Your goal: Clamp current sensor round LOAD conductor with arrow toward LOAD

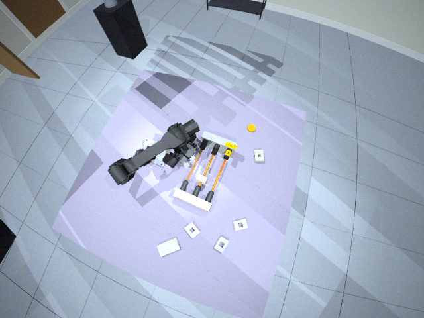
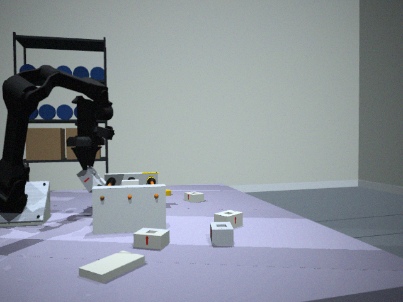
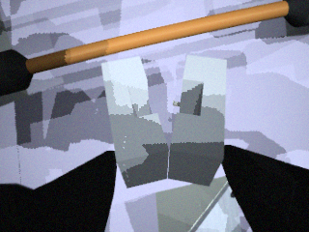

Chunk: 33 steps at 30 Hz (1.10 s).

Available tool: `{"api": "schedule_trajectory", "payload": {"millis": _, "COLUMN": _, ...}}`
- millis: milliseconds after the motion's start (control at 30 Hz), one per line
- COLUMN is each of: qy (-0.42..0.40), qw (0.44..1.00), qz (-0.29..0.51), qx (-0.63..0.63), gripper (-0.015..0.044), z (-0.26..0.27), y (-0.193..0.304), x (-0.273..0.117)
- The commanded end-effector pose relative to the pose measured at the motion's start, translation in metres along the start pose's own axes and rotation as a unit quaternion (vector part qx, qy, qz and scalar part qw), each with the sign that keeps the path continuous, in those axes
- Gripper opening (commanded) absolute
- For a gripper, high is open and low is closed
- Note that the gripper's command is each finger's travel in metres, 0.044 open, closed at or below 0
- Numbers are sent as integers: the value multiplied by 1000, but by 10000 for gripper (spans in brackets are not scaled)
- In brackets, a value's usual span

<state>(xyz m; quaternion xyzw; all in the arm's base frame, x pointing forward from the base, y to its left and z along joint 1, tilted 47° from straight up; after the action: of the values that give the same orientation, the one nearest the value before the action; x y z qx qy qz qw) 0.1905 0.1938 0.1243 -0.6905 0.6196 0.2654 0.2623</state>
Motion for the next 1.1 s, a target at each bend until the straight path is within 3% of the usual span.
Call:
{"api": "schedule_trajectory", "payload": {"millis": 0, "qy": -4, "qw": 999, "qz": -12, "qx": 49, "gripper": 0, "z": 0, "y": 1, "x": -5}}
{"api": "schedule_trajectory", "payload": {"millis": 433, "qy": -16, "qw": 964, "qz": -49, "qx": 262, "gripper": 0, "z": 0, "y": 7, "x": -14}}
{"api": "schedule_trajectory", "payload": {"millis": 1067, "qy": -55, "qw": 854, "qz": -83, "qx": 510, "gripper": 0, "z": 1, "y": 9, "x": -25}}
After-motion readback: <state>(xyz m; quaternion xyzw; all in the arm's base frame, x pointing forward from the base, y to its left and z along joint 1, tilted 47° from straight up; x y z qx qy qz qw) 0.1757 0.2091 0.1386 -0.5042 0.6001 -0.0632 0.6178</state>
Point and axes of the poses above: the point midway between the two fingers, 35 mm back from their tips, its own x axis out along the fingers, its own z axis across the jaws, y = z × x, the point moved 8 cm from there along -x, back along the fingers, and after that the axes turned 10 degrees about -x, right-handed, at the moved point
